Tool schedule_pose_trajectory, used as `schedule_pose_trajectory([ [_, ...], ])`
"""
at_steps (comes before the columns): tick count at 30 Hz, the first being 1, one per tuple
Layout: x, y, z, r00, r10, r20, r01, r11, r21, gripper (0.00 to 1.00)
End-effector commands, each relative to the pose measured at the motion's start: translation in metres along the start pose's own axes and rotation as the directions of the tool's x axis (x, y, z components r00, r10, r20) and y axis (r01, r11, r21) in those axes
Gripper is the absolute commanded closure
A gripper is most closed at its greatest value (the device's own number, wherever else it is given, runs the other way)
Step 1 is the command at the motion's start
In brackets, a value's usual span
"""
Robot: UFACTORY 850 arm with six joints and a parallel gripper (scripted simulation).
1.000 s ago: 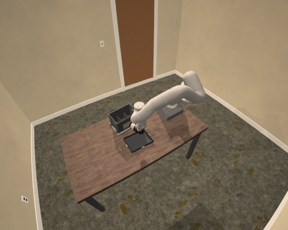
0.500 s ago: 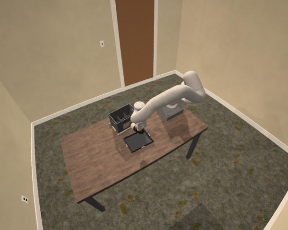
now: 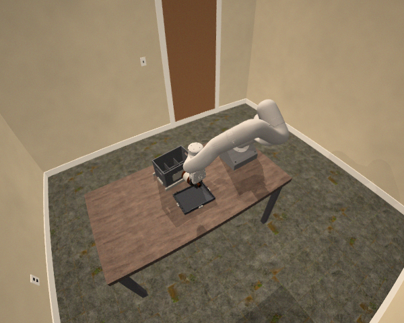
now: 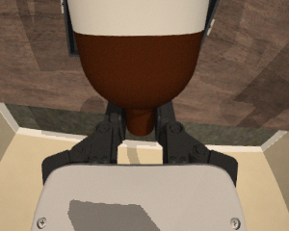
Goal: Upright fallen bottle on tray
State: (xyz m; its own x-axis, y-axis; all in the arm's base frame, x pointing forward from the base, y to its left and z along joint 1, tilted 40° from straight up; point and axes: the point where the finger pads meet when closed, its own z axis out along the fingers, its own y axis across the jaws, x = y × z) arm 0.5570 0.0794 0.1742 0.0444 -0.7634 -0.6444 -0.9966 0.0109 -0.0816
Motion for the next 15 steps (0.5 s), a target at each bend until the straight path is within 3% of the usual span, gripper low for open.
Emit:
schedule_pose_trajectory([
  [1, 0.0, -0.0008, -0.0008, 1.0, -0.001, 0.0, 0.001, 1.0, 0.002, 1.0],
  [15, 0.0, -0.0008, -0.0008, 0.994, 0.114, 0.0, -0.114, 0.994, 0.002, 1.0],
])
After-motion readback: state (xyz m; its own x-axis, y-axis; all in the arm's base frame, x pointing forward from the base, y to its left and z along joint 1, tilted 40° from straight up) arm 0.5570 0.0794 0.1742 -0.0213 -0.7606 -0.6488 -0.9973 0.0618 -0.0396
